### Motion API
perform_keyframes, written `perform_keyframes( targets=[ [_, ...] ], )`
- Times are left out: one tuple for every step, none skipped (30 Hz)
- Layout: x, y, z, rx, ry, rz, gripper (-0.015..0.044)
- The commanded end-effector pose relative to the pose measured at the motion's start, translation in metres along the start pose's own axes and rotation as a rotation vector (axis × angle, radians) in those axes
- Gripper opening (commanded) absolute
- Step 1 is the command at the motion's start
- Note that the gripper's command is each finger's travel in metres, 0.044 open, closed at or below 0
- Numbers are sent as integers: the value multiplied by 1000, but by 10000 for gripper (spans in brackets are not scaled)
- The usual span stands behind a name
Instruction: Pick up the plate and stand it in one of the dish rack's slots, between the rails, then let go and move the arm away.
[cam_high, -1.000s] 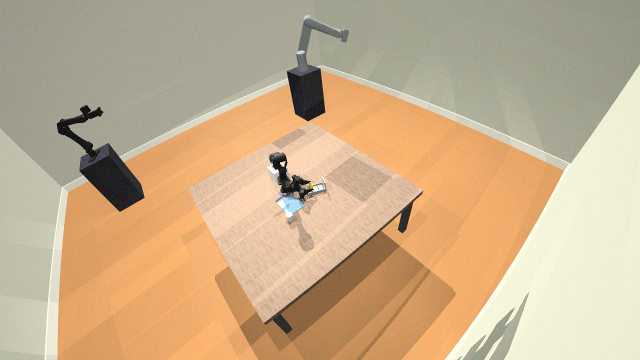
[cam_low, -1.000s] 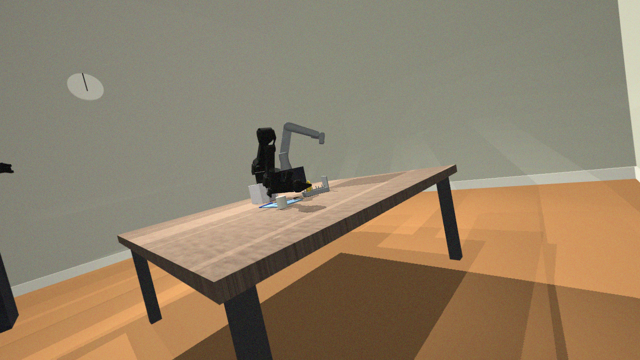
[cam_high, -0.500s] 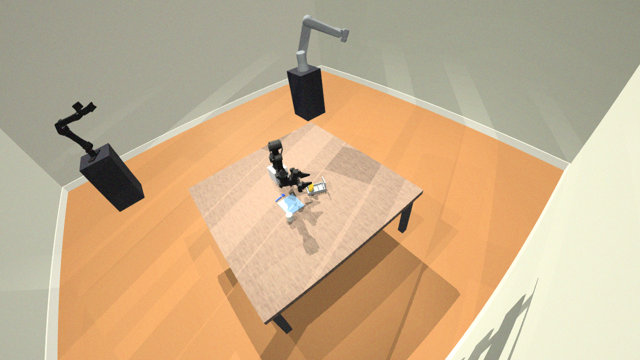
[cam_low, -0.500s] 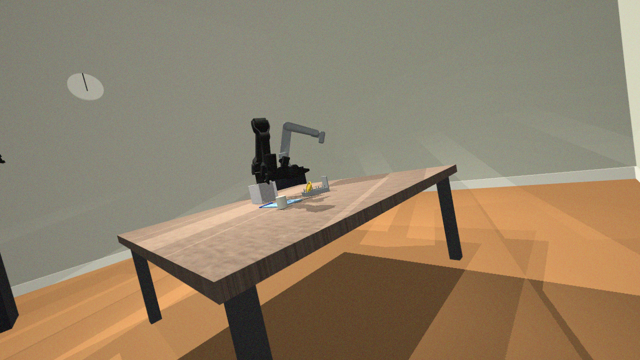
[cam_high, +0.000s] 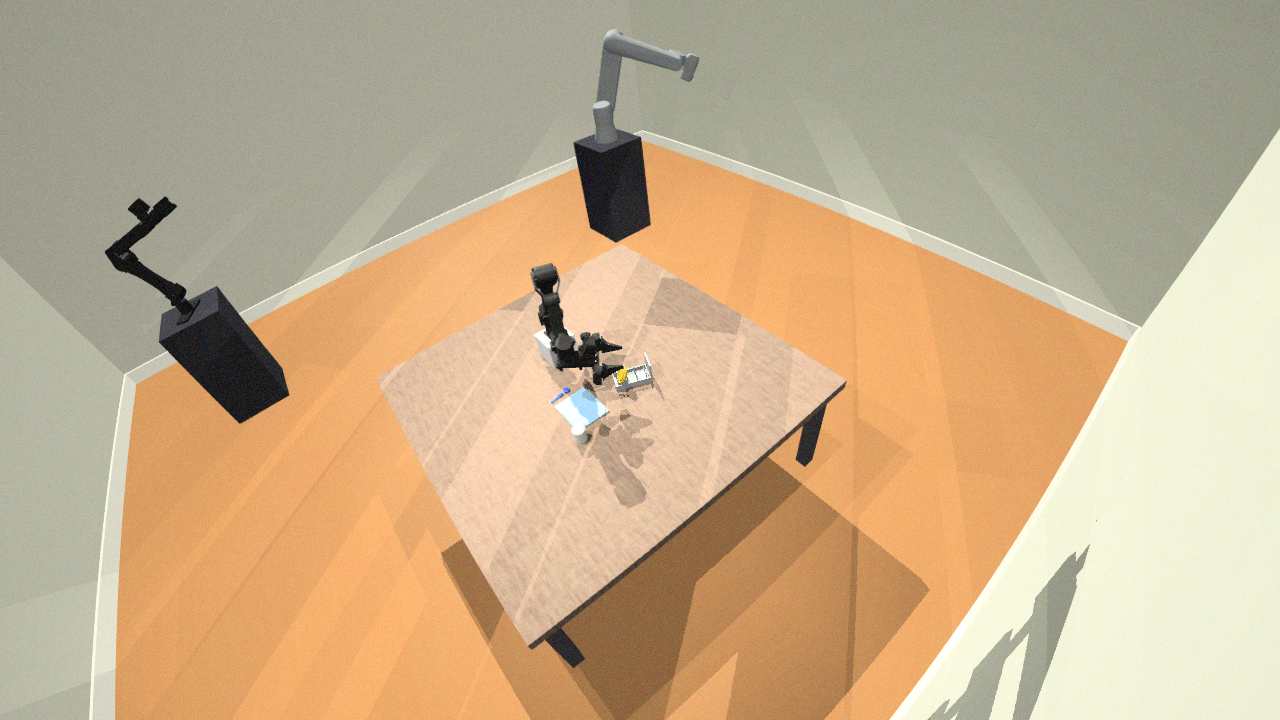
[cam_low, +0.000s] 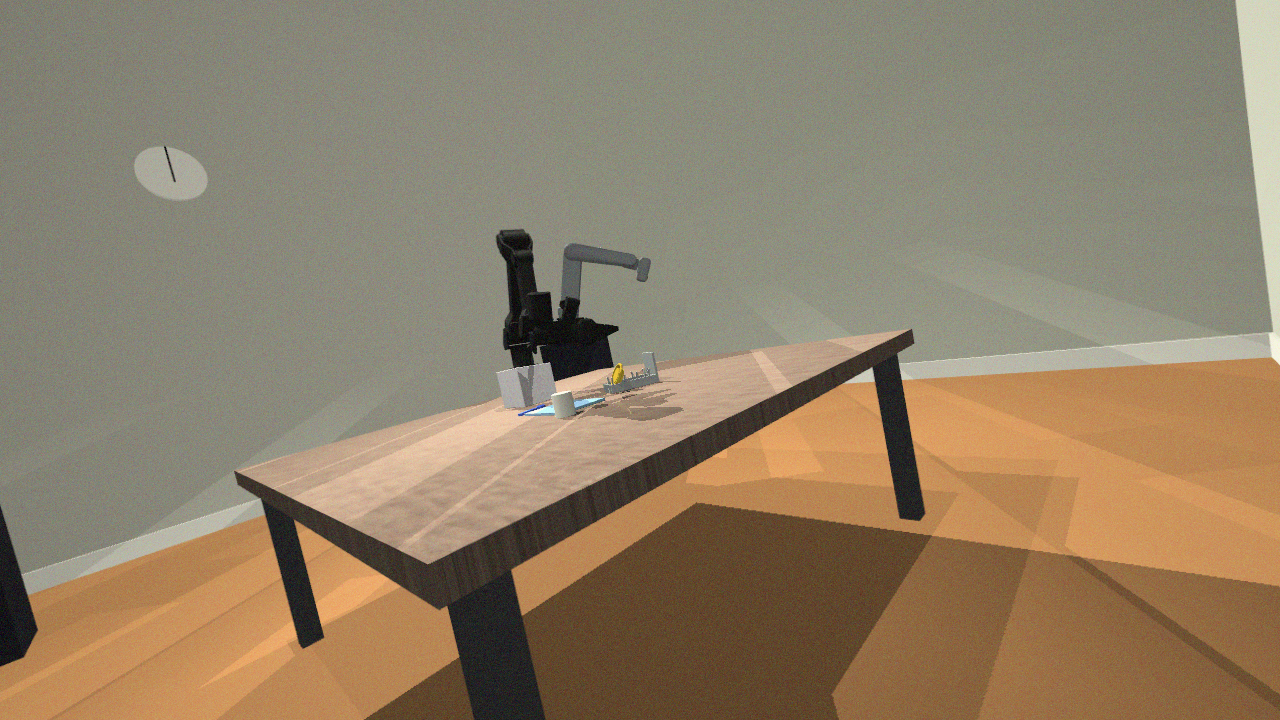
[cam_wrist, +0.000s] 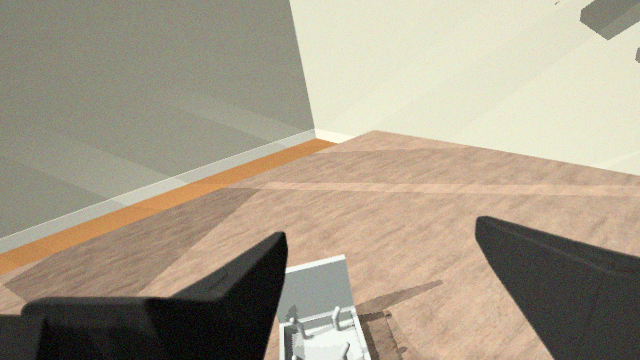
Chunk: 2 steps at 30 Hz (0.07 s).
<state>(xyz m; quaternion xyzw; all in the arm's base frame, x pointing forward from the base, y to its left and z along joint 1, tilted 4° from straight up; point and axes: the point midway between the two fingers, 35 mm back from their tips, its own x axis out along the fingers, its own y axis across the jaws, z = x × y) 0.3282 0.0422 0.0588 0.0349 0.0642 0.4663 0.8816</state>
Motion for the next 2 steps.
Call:
perform_keyframes(
  targets=[
    [3, -22, 2, 65, 38, -78, 400],
    [3, -28, 2, 86, 51, -99, 400]
  ],
)
